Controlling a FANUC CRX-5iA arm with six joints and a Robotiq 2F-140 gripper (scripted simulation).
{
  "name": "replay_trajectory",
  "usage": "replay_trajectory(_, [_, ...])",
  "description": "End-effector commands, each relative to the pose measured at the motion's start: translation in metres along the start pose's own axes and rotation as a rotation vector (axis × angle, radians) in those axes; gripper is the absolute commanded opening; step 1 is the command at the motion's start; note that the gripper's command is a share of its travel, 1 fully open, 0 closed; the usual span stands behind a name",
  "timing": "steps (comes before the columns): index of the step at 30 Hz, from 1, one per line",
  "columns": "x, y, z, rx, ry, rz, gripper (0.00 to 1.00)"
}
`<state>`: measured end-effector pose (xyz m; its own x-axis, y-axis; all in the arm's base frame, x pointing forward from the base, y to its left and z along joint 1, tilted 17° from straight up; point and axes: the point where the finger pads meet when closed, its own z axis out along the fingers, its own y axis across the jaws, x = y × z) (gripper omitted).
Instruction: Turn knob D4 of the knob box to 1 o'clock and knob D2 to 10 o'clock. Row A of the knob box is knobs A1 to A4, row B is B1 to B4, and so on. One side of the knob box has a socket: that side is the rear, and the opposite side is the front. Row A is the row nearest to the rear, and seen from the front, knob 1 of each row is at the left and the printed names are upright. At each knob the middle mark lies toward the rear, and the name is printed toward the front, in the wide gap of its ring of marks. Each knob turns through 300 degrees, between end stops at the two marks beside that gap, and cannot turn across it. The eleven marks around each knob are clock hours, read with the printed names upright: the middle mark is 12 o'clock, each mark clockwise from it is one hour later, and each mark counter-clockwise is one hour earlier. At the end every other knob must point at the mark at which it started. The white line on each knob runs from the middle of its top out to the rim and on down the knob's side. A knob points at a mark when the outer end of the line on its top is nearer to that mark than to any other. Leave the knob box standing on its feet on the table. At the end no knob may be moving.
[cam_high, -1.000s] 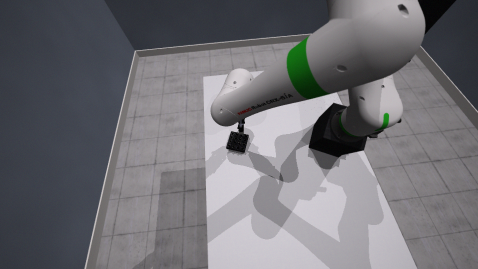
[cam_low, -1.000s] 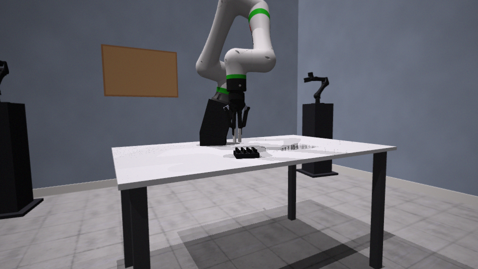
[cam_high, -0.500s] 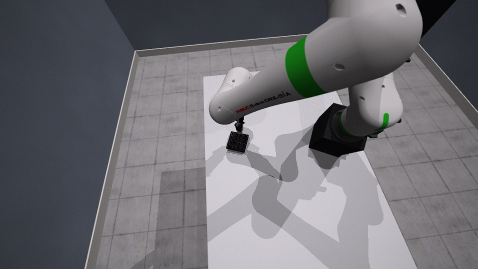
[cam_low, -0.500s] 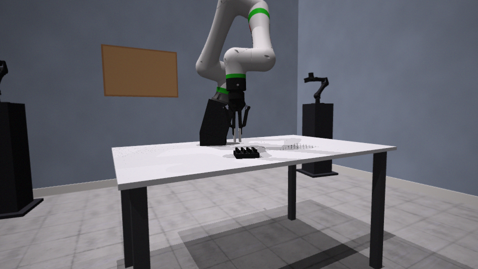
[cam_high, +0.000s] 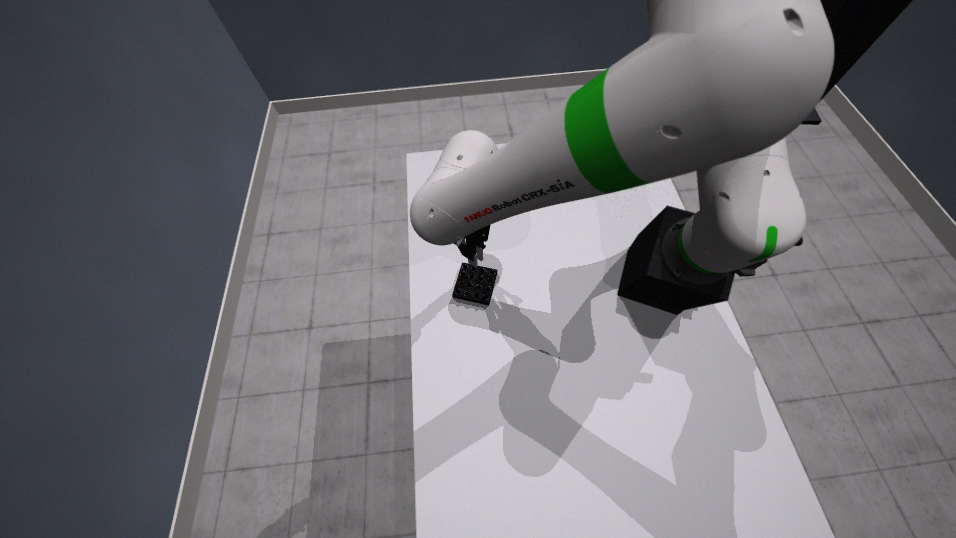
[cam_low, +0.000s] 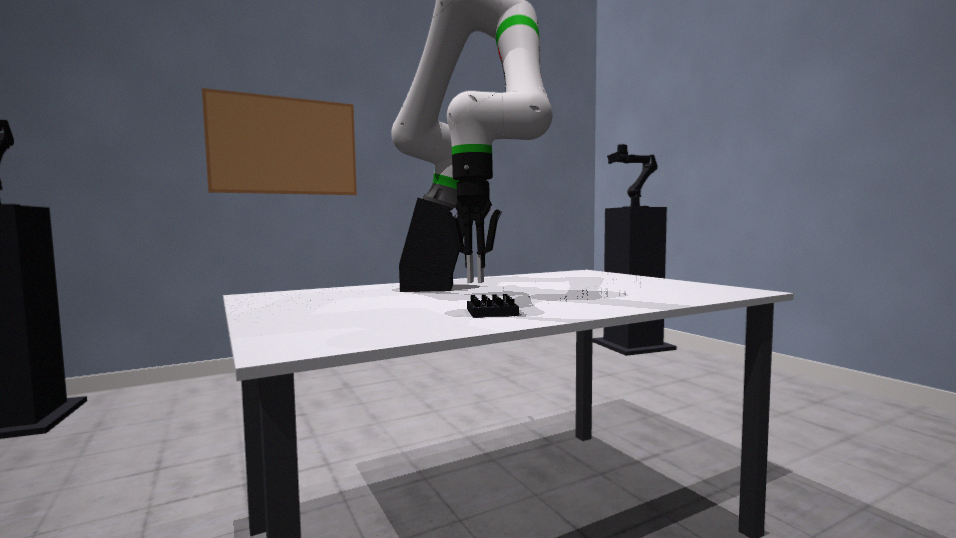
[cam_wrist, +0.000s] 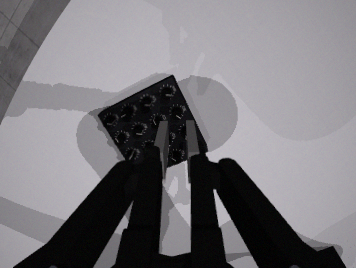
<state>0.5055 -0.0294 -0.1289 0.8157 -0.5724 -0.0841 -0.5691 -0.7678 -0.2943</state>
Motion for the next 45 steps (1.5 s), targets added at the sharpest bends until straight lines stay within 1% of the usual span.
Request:
replay_trajectory(1, [0.003,-0.002,-0.001,-0.015,0.002,0.124,0.12])
replay_trajectory(2, [0.003,-0.002,-0.001,-0.015,0.002,0.124,0.12])
replay_trajectory(3, [0.006,-0.003,-0.002,-0.015,0.003,0.215,0.12])
replay_trajectory(17, [0.018,-0.008,-0.007,-0.014,0.006,0.641,0.12])
replay_trajectory(19, [0.018,-0.008,-0.007,-0.014,0.006,0.641,0.12])
replay_trajectory(20, [0.020,-0.009,-0.008,-0.014,0.007,0.726,0.12])
replay_trajectory(31, [0.030,-0.012,-0.012,-0.013,0.010,1.061,0.12])
replay_trajectory(34, [0.031,-0.013,-0.013,-0.013,0.011,1.102,0.12])
replay_trajectory(45, [0.031,-0.013,-0.013,-0.013,0.011,1.105,0.12])
